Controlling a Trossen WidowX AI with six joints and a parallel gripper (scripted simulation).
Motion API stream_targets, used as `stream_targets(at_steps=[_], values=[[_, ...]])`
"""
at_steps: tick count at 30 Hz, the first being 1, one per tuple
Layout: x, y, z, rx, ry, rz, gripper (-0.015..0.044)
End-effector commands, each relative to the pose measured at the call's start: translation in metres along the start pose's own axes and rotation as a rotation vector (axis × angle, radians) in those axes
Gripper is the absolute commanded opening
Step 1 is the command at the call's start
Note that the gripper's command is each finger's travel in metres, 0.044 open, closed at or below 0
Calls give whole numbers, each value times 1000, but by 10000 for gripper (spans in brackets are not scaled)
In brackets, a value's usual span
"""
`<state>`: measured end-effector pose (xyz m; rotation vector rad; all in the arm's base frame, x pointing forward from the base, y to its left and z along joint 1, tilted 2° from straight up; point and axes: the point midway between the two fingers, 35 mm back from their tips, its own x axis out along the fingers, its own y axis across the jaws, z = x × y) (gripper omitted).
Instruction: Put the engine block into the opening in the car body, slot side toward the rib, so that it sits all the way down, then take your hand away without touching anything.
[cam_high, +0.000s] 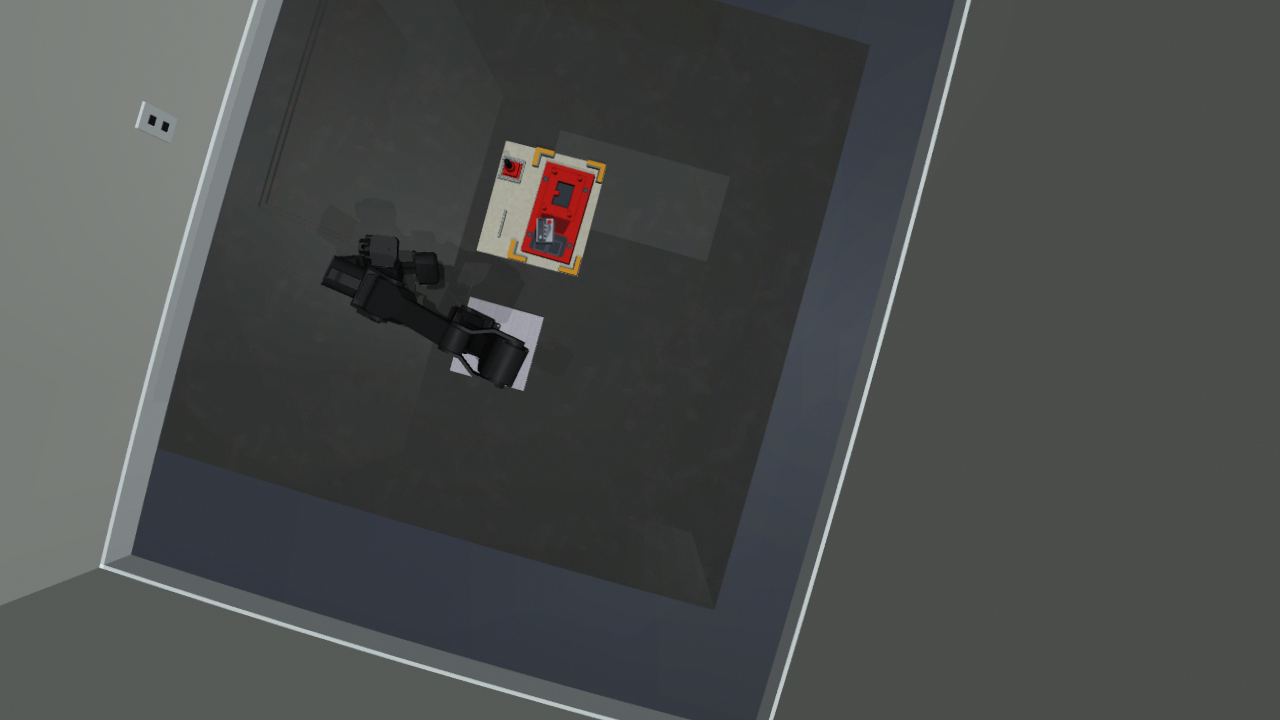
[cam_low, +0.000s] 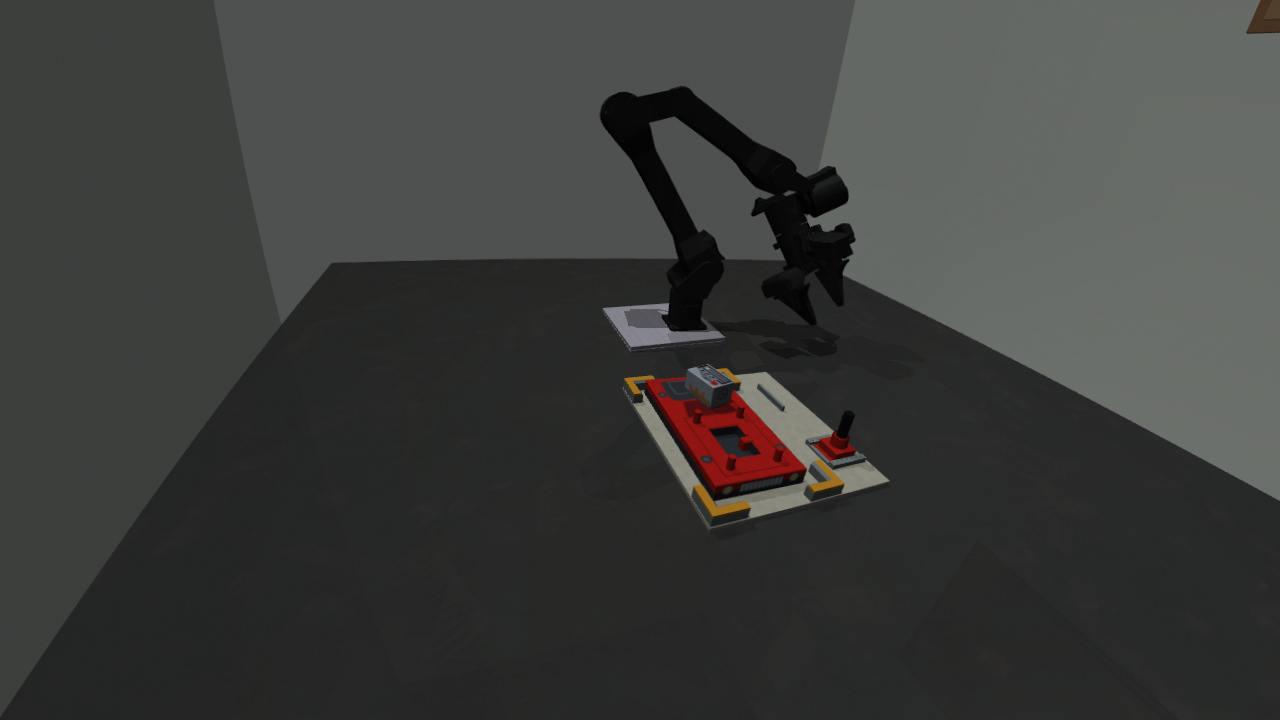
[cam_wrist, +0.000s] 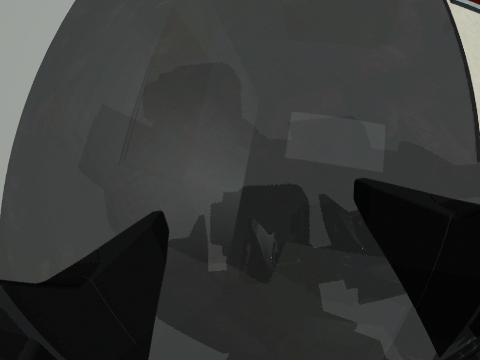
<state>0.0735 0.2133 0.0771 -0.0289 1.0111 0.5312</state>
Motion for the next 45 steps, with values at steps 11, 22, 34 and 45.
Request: stream_targets(at_steps=[11,22,34,45], values=[[-3,6,12,-22,263,-148,440],[-7,12,29,30,575,-261,440],[2,-18,59,47,564,-251,440],[0,-144,116,47,541,-264,440]])
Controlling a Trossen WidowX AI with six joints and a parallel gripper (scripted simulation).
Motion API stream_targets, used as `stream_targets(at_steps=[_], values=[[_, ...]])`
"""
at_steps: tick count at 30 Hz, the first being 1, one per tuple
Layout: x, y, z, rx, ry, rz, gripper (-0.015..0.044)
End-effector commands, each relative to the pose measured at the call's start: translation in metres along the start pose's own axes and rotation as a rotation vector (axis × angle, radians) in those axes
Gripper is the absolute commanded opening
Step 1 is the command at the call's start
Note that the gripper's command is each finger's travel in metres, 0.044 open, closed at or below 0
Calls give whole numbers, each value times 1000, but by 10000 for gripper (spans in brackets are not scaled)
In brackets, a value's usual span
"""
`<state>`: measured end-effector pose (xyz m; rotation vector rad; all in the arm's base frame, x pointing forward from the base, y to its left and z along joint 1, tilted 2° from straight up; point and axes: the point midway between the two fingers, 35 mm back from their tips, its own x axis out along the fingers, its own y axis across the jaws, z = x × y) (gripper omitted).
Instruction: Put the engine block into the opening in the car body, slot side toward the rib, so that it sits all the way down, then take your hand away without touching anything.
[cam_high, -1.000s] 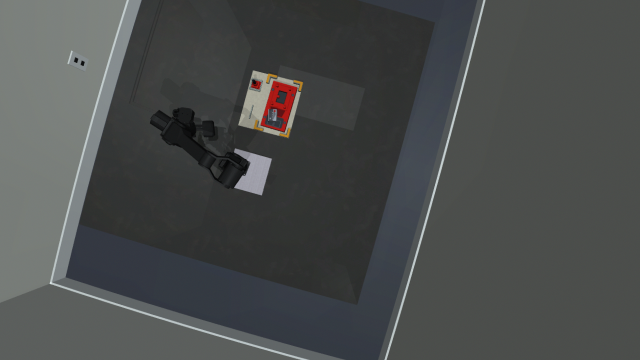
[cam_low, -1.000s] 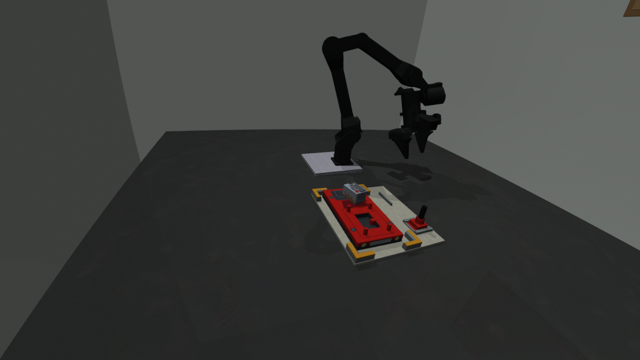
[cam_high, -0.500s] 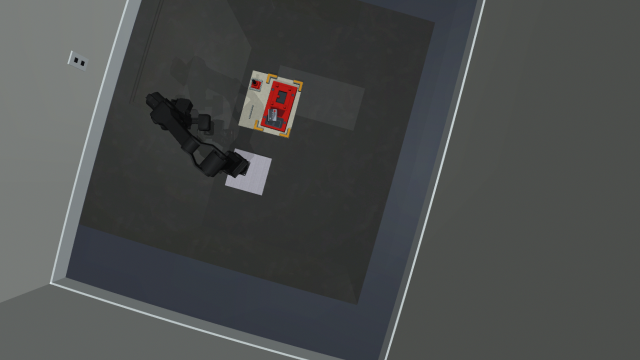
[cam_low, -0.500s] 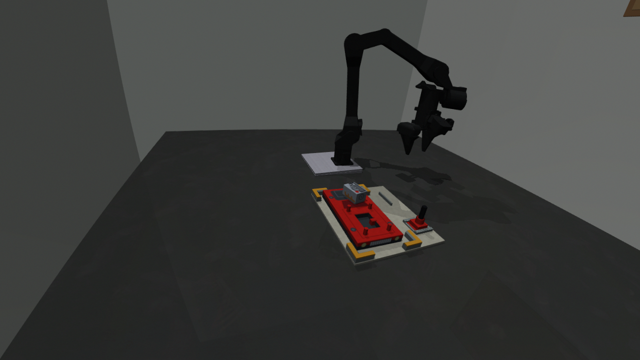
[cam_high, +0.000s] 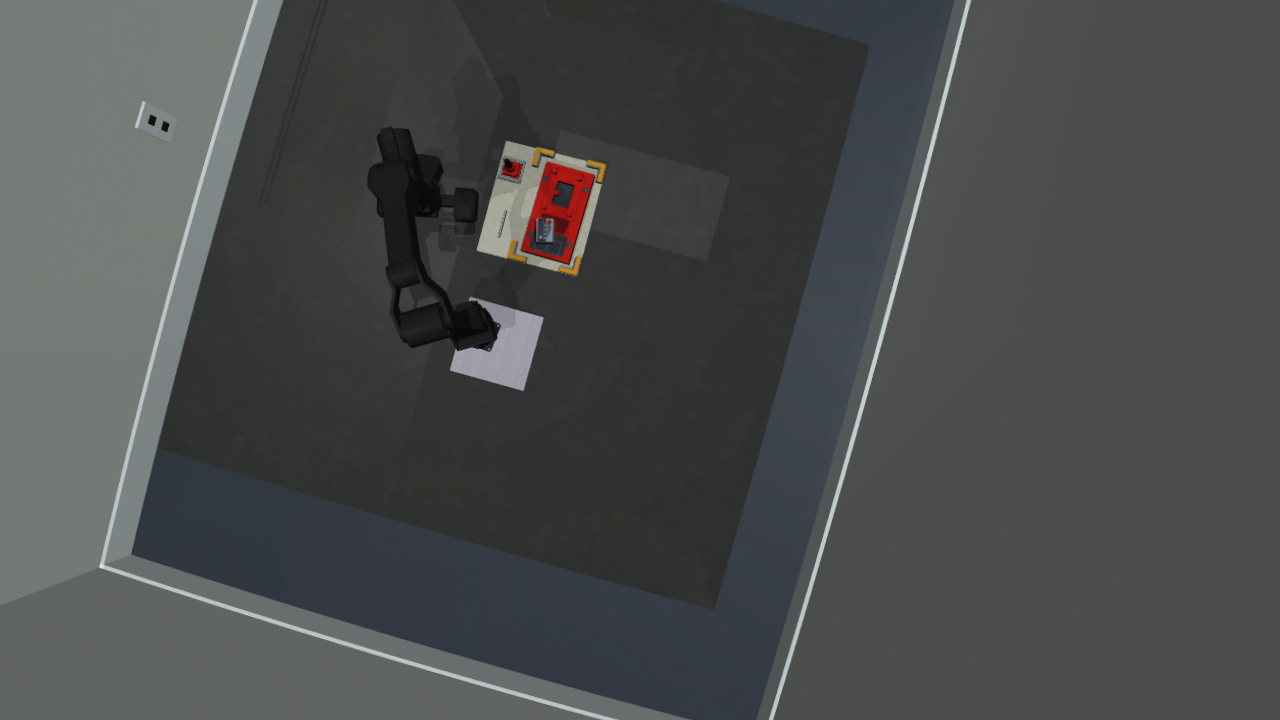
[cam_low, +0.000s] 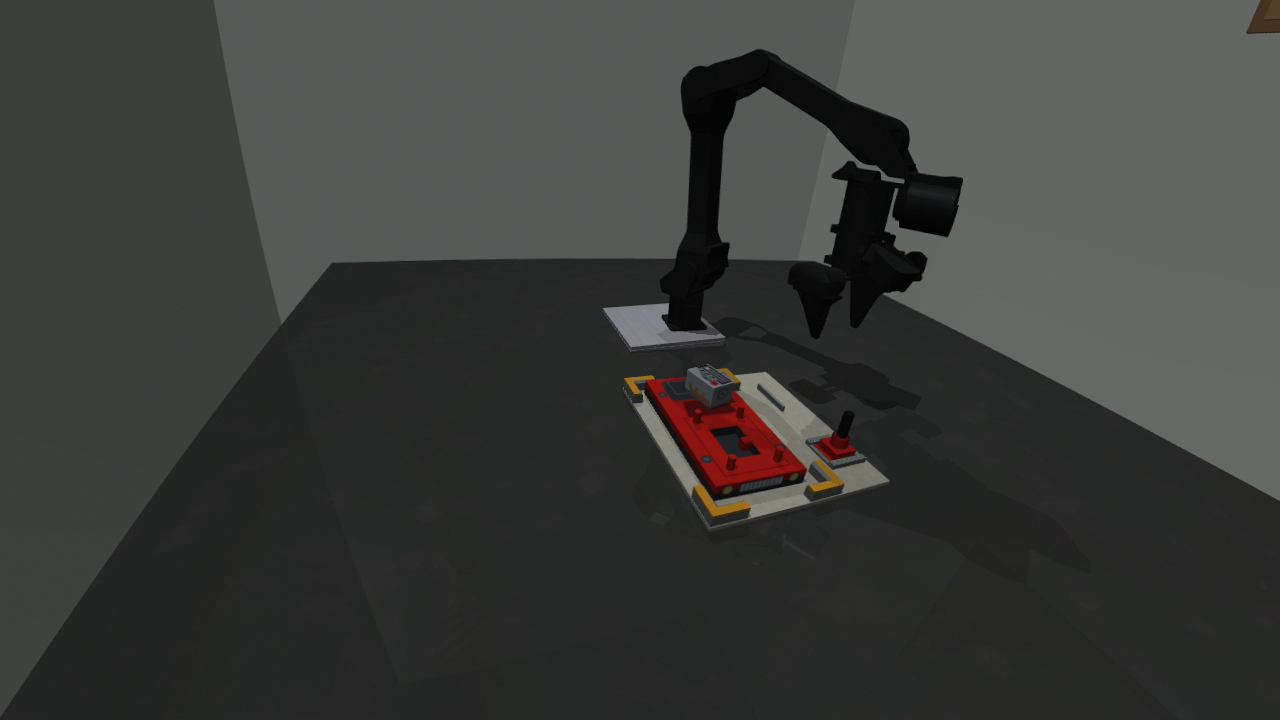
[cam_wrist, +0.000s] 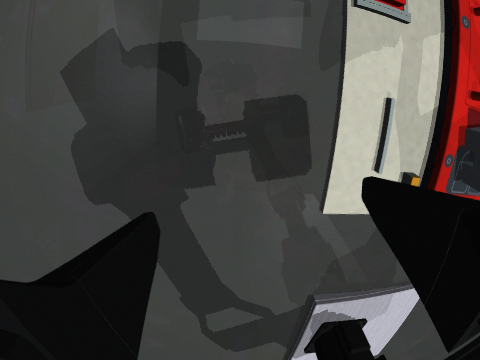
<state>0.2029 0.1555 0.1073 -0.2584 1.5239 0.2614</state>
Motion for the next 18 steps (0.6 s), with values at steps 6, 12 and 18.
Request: stream_targets(at_steps=[6,12,18], values=[[-2,-121,15,-16,8,-30,440],[-4,-196,-7,-24,25,-43,440],[-5,-209,-18,-27,31,-45,440]])
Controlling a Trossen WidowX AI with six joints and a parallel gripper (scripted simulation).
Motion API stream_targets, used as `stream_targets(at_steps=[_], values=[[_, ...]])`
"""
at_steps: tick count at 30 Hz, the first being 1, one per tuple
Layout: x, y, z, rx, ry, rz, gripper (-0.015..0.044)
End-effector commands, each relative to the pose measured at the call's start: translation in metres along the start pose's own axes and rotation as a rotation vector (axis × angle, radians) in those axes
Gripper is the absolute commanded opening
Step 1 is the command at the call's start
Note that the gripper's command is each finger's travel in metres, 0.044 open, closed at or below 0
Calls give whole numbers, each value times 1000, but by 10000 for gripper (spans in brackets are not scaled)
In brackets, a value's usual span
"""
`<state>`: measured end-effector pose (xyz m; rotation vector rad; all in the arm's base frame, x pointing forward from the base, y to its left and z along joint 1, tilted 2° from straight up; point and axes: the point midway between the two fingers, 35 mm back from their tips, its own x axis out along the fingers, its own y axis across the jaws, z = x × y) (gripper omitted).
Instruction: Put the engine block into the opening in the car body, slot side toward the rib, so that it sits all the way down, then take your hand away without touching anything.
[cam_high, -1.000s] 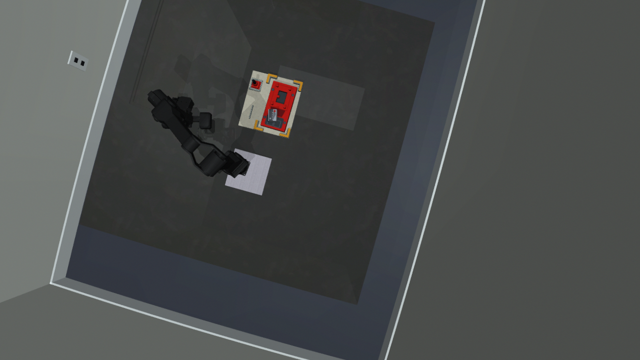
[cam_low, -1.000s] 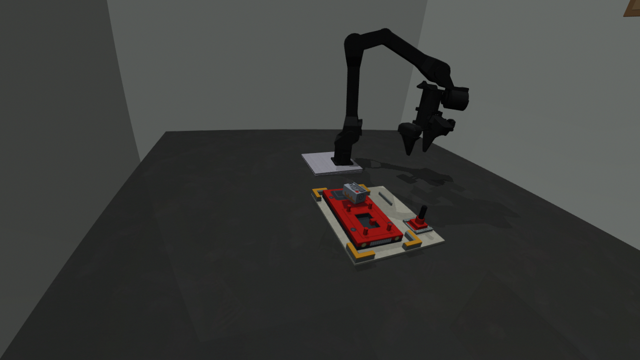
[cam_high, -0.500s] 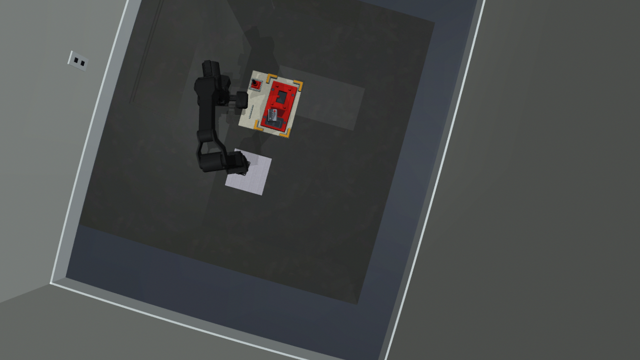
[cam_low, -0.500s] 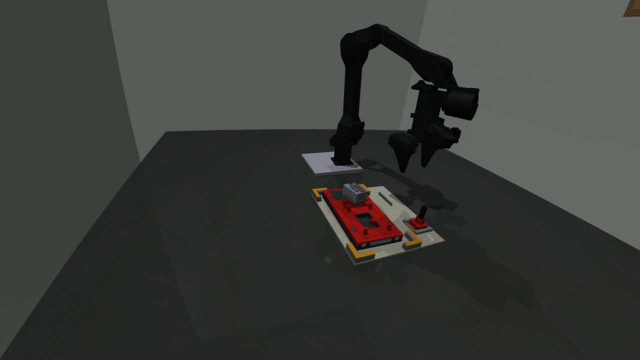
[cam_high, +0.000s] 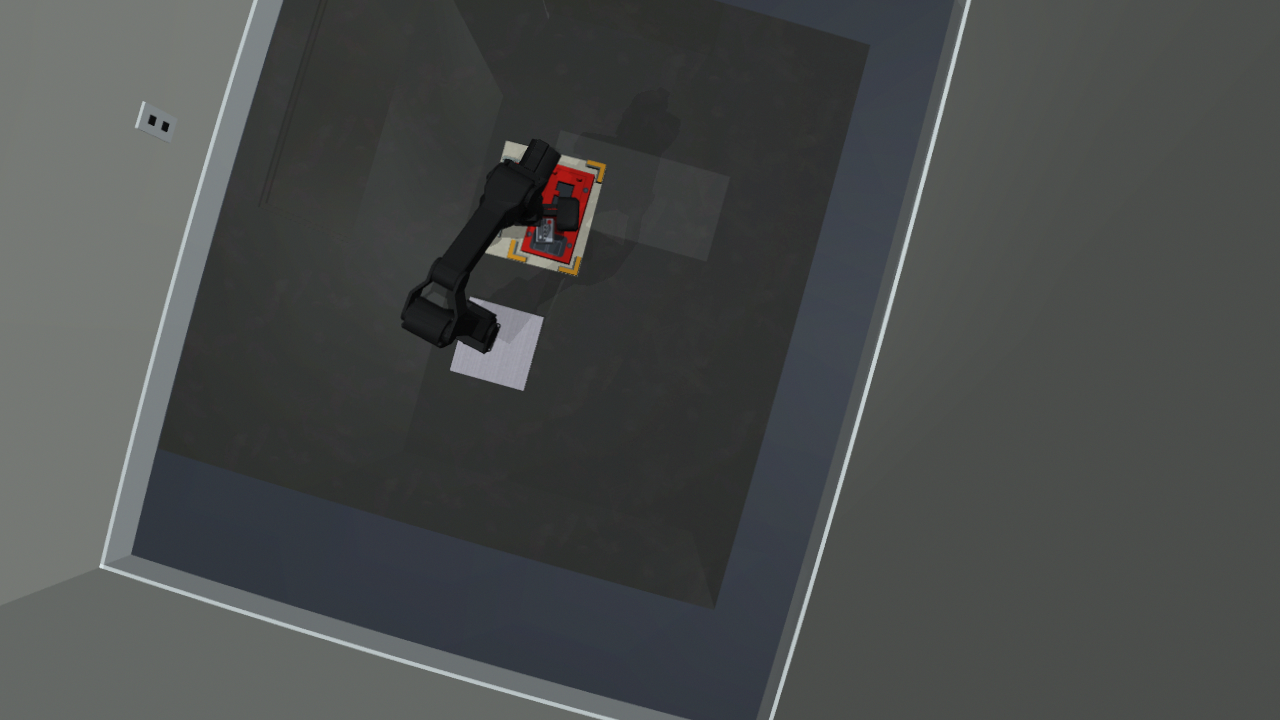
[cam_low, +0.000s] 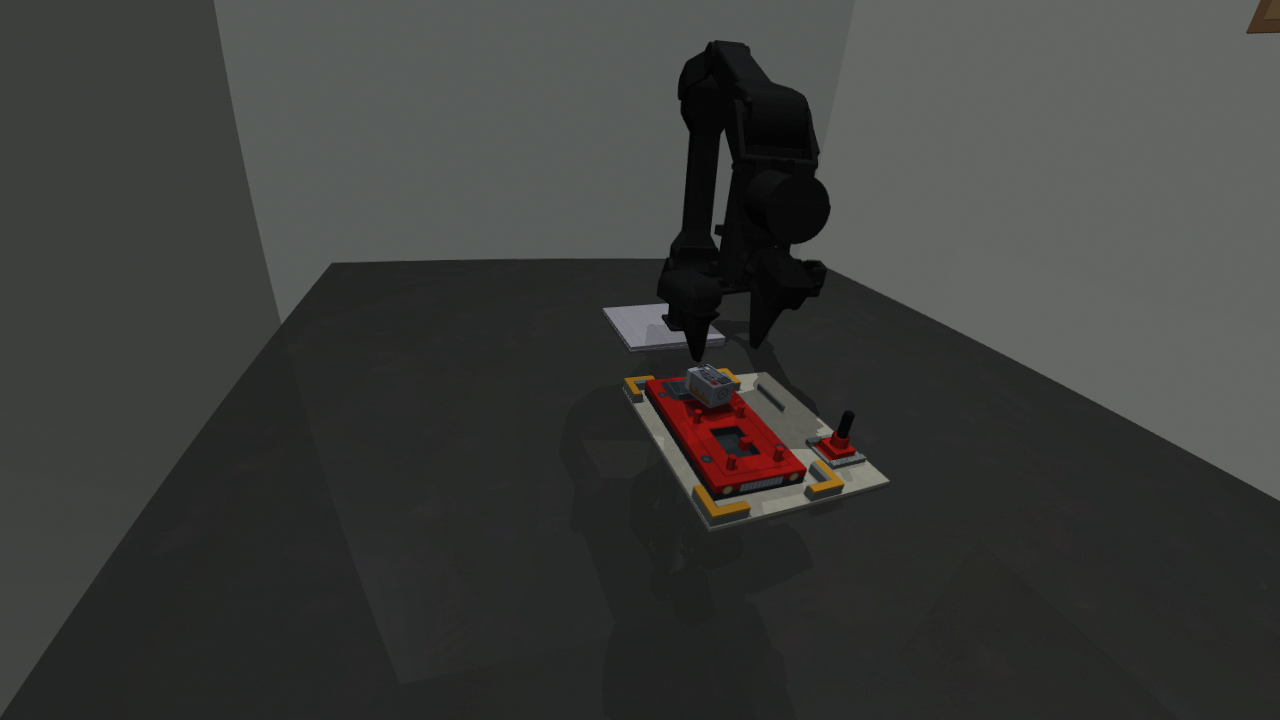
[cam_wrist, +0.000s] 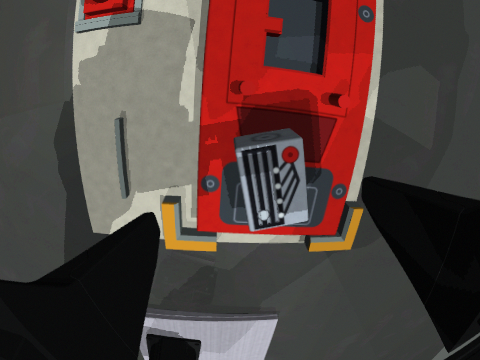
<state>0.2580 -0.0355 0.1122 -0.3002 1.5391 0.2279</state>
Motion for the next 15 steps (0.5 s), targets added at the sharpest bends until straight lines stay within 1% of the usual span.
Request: stream_targets(at_steps=[1,5,8,15], values=[[0,-10,-8,-21,6,-1,440],[2,-11,-8,-21,6,-1,440],[14,-10,-8,-21,6,-1,440],[19,-11,-8,-21,6,-1,440]])
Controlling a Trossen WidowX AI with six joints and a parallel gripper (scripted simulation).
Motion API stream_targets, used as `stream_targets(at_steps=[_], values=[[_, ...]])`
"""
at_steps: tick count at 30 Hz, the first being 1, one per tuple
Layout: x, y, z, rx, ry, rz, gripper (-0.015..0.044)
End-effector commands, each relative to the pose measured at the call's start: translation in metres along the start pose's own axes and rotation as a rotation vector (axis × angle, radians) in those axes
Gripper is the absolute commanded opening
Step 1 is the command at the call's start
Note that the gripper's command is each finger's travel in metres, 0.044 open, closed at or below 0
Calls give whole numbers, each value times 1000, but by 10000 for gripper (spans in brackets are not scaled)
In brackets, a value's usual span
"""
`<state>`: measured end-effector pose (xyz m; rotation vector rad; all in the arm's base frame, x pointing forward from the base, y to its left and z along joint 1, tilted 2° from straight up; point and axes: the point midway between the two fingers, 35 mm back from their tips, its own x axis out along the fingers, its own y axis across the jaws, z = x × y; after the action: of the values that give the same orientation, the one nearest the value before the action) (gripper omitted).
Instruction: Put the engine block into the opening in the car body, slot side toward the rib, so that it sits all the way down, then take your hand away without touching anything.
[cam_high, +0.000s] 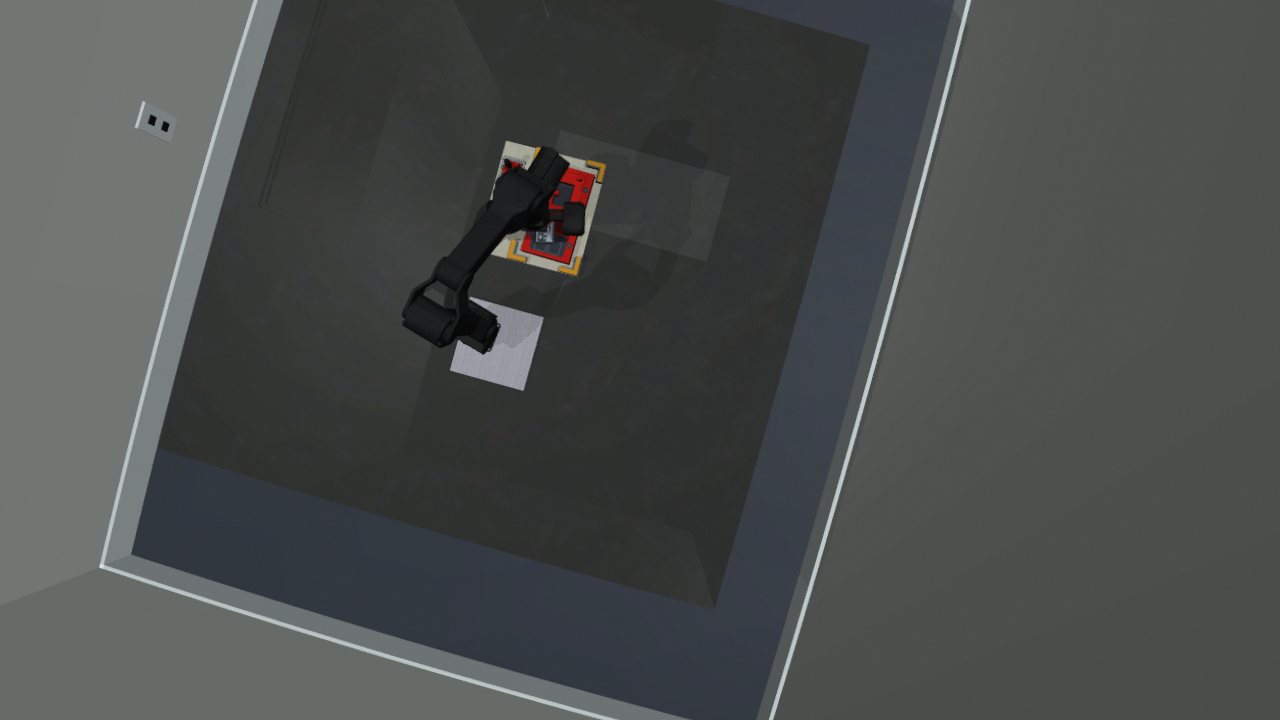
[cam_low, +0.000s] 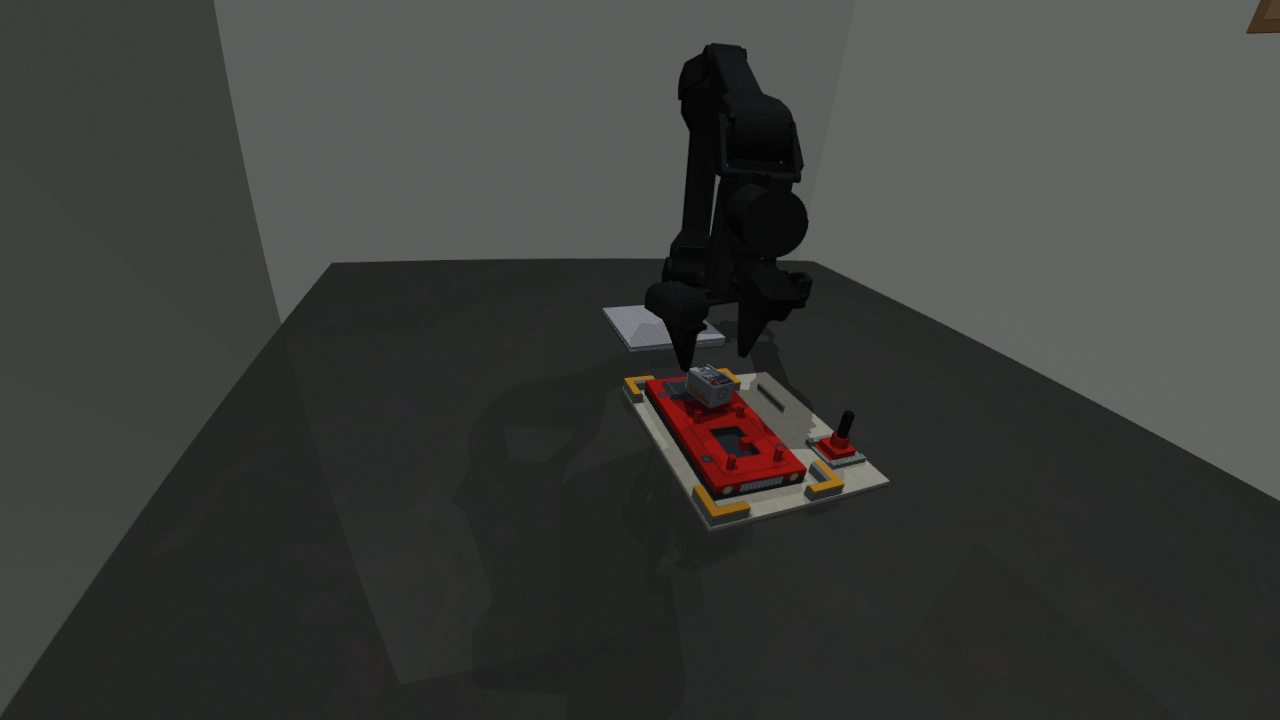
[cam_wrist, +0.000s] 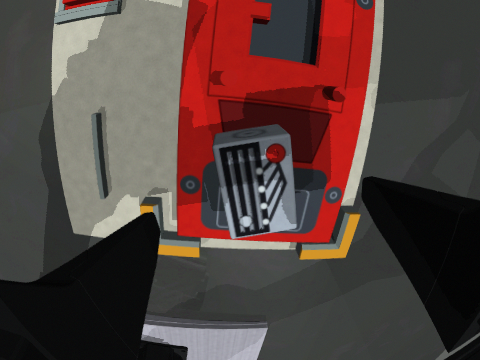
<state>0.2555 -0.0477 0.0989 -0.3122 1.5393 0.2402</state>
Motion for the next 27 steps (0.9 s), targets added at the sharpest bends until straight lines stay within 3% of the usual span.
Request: stream_targets(at_steps=[1,16,27], values=[[7,0,-1,-6,5,-2,440],[29,0,-2,-6,5,-2,440],[29,0,-2,-6,5,-2,151]])
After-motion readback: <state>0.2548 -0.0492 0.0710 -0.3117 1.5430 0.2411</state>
